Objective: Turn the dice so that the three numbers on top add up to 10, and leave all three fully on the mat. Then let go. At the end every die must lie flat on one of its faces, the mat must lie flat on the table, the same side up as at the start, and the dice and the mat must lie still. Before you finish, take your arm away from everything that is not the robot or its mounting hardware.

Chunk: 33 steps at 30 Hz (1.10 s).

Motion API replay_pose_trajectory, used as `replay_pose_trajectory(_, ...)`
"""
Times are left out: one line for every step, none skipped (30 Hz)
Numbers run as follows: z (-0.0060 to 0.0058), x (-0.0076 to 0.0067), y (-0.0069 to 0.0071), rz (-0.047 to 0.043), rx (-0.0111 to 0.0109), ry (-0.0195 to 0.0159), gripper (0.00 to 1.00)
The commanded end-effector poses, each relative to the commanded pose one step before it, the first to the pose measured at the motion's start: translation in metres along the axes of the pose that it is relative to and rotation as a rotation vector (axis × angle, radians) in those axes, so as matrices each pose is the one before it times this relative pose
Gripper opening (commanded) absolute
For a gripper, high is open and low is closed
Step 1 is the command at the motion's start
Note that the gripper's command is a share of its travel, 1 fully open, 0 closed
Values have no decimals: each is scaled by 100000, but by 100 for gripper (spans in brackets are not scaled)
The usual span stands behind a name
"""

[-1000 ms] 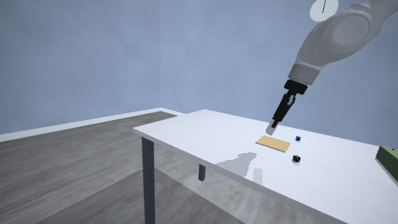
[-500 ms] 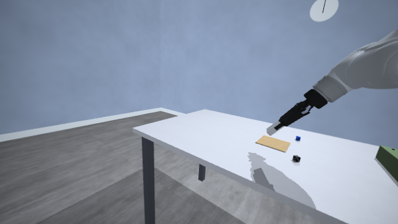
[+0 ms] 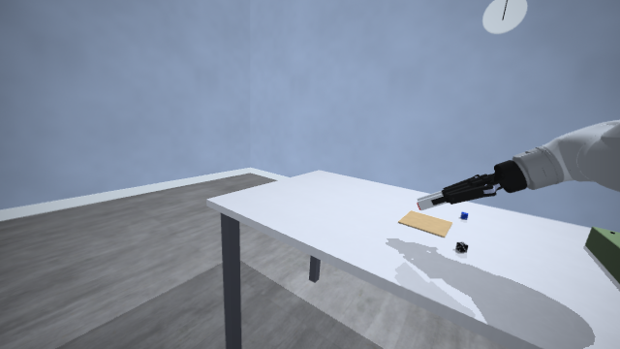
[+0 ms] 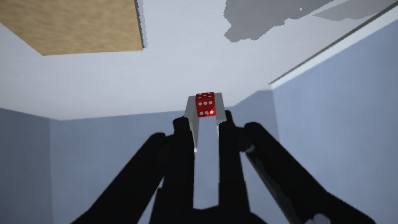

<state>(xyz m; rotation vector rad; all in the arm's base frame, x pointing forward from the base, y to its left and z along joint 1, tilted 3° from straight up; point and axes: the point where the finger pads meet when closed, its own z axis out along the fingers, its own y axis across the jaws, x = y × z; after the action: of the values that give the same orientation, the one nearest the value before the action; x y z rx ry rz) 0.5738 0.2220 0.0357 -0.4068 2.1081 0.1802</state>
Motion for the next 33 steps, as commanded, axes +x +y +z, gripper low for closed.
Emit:
replay_pose_trajectory(174, 132, -51, -33, -208, -4914, 9)
replay_pose_trajectory(5, 9, 0, 0, 0, -1, 9)
replay_pose_trajectory(13, 24, 0, -1, 0, -1, 9)
replay_pose_trajectory(24, 44, 0, -2, -1, -3, 9)
replay_pose_trajectory(0, 0, 0, 0, 0, 0, 9)
replay_pose_trajectory(0, 0, 0, 0, 0, 0, 9)
replay_pose_trajectory(37, 68, 0, -2, -1, -4, 9)
replay_pose_trajectory(51, 95, 0, -3, -1, -6, 9)
replay_pose_trajectory(66, 124, 0, -4, -1, -8, 9)
replay_pose_trajectory(83, 155, 0, -2, -1, -3, 9)
replay_pose_trajectory(99, 186, 0, 0, 0, 0, 9)
replay_pose_trajectory(115, 215, 0, 0, 0, 0, 9)
replay_pose_trajectory(130, 243, 0, 0, 0, 0, 9)
replay_pose_trajectory(143, 268, 0, 0, 0, 0, 9)
replay_pose_trajectory(155, 291, 0, 0, 0, 0, 9)
replay_pose_trajectory(165, 309, 0, 0, 0, 0, 9)
replay_pose_trajectory(174, 325, 0, 0, 0, 0, 9)
replay_pose_trajectory(180, 337, 0, 0, 0, 0, 9)
replay_pose_trajectory(184, 344, 0, 0, 0, 0, 9)
replay_pose_trajectory(185, 348, 0, 0, 0, 0, 9)
replay_pose_trajectory(185, 347, 0, 0, 0, 0, 9)
replay_pose_trajectory(0, 0, 0, 0, 0, 0, 9)
replay_pose_trajectory(0, 0, 0, 0, 0, 0, 9)
replay_pose_trajectory(183, 342, 0, 0, 0, 0, 9)
replay_pose_trajectory(178, 333, 0, 0, 0, 0, 9)
replay_pose_trajectory(171, 320, 0, 0, 0, 0, 9)
replay_pose_trajectory(161, 304, 0, 0, 0, 0, 9)
replay_pose_trajectory(152, 283, 0, 0, 0, 0, 9)
replay_pose_trajectory(139, 261, 0, 0, 0, 0, 9)
replay_pose_trajectory(125, 236, 0, 0, 0, 0, 9)
replay_pose_trajectory(111, 208, 0, 0, 0, 0, 9)
replay_pose_trajectory(96, 180, 0, 0, 0, 0, 9)
replay_pose_trajectory(80, 150, 0, 0, 0, 0, 9)
